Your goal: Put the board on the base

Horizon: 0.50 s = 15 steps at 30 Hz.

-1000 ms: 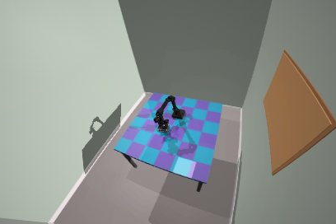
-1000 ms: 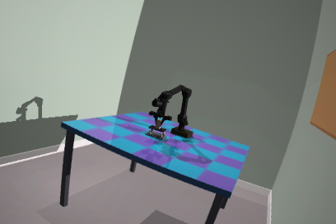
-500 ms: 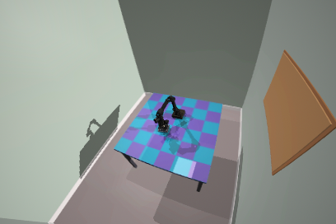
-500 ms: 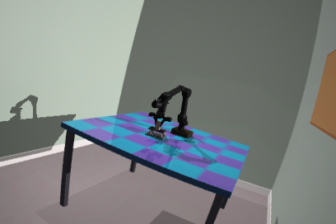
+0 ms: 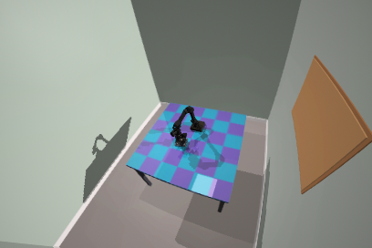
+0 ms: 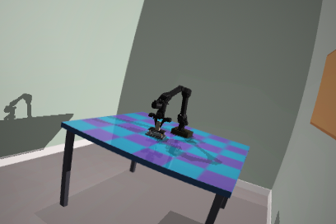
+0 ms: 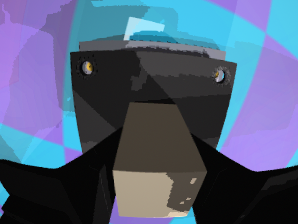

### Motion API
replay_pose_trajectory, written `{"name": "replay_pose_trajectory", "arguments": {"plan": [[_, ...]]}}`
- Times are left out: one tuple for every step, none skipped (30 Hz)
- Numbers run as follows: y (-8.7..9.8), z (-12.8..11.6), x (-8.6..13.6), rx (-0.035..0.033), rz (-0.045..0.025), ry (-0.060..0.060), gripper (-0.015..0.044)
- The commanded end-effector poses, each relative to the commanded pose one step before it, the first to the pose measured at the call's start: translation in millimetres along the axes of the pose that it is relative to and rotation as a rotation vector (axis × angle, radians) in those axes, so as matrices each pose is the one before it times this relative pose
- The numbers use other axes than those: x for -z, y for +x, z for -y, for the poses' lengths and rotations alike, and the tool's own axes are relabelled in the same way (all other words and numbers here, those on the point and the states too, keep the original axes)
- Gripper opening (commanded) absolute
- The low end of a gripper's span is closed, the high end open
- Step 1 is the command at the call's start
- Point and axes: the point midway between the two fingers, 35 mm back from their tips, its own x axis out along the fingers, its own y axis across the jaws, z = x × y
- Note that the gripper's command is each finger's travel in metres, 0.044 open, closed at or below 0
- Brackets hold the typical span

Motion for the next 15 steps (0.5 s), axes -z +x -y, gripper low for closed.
{"name": "replay_pose_trajectory", "arguments": {"plan": [[2.33,0.11,-0.28,0.00035,0.00059,0.0084,0.0000],[0.56,-0.03,0.05,0.00000,0.00000,-0.0001,0.0000],[0.56,-0.03,0.06,0.00000,0.00000,-0.0003,0.0000],[0.56,-0.03,0.05,0.00000,0.00000,-0.0004,0.0000],[0.56,-0.03,0.05,0.00000,0.00000,-0.0004,0.0000],[0.56,-0.02,0.04,0.00000,0.00000,-0.0004,0.0000],[0.56,-0.01,0.02,0.00000,0.00000,-0.0003,0.0000],[0.56,-0.01,0.01,0.00000,0.00000,-0.0003,0.0000],[0.56,0.00,0.00,0.00000,0.00000,-0.0003,0.0000],[0.56,0.01,-0.01,0.00000,0.00000,-0.0003,0.0000],[0.44,0.01,-0.02,0.00000,0.00000,-0.0002,0.0000],[-1.66,-0.08,0.21,-0.00035,-0.00057,-0.0045,0.0026],[0.00,0.00,0.00,0.00000,0.00000,0.0000,0.0053],[0.00,0.00,0.00,0.00000,0.00000,0.0000,0.0079],[0.00,0.00,0.00,0.00000,0.00000,0.0000,0.0105]]}}
